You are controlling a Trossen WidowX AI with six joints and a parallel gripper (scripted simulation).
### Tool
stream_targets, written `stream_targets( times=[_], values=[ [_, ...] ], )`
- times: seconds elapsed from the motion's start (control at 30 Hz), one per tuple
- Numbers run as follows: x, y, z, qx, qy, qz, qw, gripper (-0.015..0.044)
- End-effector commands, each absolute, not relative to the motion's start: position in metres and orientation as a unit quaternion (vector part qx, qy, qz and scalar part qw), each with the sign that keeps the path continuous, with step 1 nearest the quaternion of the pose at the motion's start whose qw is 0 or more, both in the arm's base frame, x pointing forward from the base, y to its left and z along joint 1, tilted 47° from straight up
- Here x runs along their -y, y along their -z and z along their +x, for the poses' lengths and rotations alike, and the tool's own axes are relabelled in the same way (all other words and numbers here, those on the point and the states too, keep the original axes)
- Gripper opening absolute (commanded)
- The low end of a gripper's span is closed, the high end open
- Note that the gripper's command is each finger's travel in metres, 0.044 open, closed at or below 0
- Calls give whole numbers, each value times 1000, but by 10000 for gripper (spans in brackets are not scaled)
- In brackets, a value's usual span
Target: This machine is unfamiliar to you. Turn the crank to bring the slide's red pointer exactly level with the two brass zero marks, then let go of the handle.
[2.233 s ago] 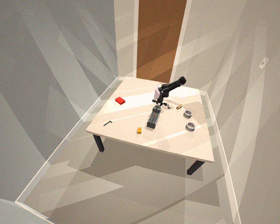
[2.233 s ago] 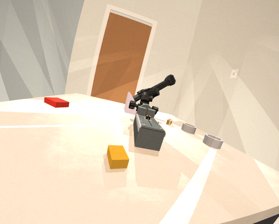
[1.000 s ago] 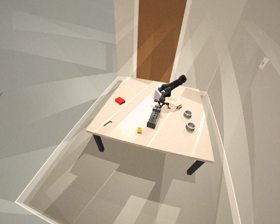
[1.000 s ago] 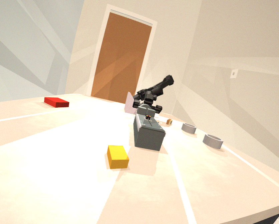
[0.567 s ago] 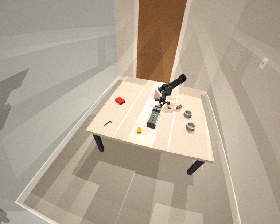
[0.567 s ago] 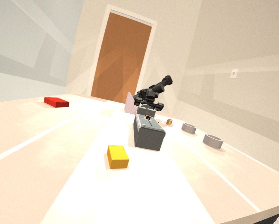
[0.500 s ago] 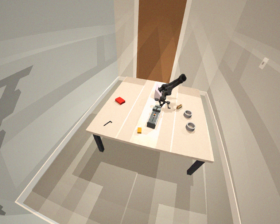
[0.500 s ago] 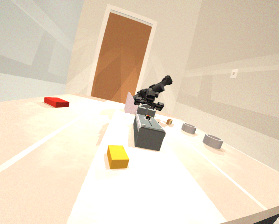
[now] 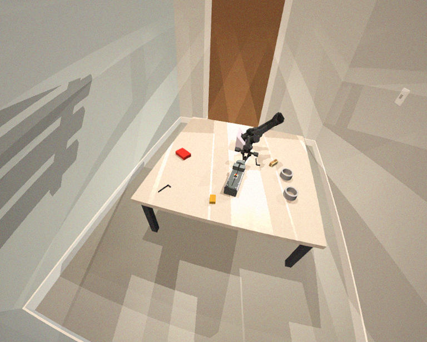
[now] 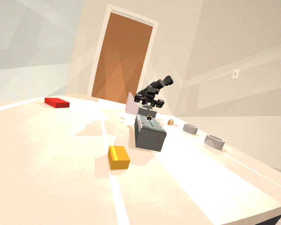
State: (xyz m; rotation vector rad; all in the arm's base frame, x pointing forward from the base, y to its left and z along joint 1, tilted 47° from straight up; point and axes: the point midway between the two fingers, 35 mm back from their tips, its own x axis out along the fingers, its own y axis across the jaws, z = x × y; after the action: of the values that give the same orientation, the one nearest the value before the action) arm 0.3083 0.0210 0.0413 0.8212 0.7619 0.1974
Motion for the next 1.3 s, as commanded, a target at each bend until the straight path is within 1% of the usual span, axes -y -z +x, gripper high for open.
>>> stream_targets(
  times=[0.0, 0.4, 1.27],
  values=[
    [-12, -41, 307, -359, -89, 390, 843, 0],
    [0, -32, 305, -359, -89, 390, 844, 0],
    [6, -20, 304, -359, -89, 390, 844, 0]
  ],
)
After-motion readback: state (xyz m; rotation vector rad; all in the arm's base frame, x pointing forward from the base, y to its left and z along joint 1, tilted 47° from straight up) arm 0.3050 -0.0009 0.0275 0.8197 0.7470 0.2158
